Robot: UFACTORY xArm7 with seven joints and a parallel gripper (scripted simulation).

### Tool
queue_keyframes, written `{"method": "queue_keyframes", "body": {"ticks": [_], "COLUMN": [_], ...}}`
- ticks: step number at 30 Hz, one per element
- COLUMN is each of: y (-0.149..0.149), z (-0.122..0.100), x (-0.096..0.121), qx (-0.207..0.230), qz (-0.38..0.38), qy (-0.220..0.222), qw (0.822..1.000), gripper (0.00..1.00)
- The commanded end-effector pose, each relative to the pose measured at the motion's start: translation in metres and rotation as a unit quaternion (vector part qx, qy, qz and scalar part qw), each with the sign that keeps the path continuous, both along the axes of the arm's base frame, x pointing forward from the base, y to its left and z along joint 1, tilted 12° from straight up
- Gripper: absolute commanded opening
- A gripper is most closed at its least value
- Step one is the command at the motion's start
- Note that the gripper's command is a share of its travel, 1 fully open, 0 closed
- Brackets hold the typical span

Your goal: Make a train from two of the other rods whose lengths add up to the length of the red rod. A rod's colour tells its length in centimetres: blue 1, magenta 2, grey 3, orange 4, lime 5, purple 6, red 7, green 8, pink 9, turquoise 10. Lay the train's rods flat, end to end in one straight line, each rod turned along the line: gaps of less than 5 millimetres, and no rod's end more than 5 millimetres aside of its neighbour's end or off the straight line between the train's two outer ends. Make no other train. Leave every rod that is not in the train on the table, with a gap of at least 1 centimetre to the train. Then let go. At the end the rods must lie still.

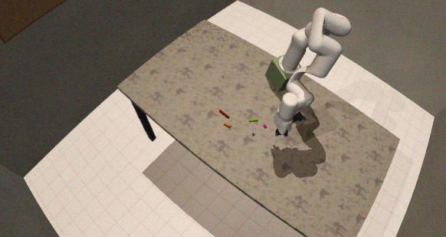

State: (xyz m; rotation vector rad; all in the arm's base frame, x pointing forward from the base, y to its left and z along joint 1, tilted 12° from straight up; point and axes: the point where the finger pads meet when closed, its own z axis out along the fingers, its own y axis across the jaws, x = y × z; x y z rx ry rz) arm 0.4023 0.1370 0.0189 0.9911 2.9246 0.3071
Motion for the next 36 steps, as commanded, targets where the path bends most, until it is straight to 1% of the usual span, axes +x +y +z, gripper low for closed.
{"method": "queue_keyframes", "body": {"ticks": [1,6,9,14,21,23,30,36], "y": [0.0,0.001,0.002,0.005,0.01,0.01,0.015,0.016], "z": [0.0,-0.003,-0.008,-0.024,-0.054,-0.054,-0.079,-0.084], "x": [0.001,0.001,0.002,0.004,0.007,0.007,0.009,0.01], "qx": [0.0,0.0,0.0,0.0,0.0,0.0,0.0,0.0], "qz": [0.0,0.0,0.0,0.0,0.0,0.0,0.0,0.0], "qy": [-0.001,-0.001,-0.001,-0.001,-0.001,-0.001,-0.001,-0.001], "qw": [1.0,1.0,1.0,1.0,1.0,1.0,1.0,1.0], "gripper": [0.04,0.04,0.04,0.04,0.04,0.04,0.04,0.04]}}
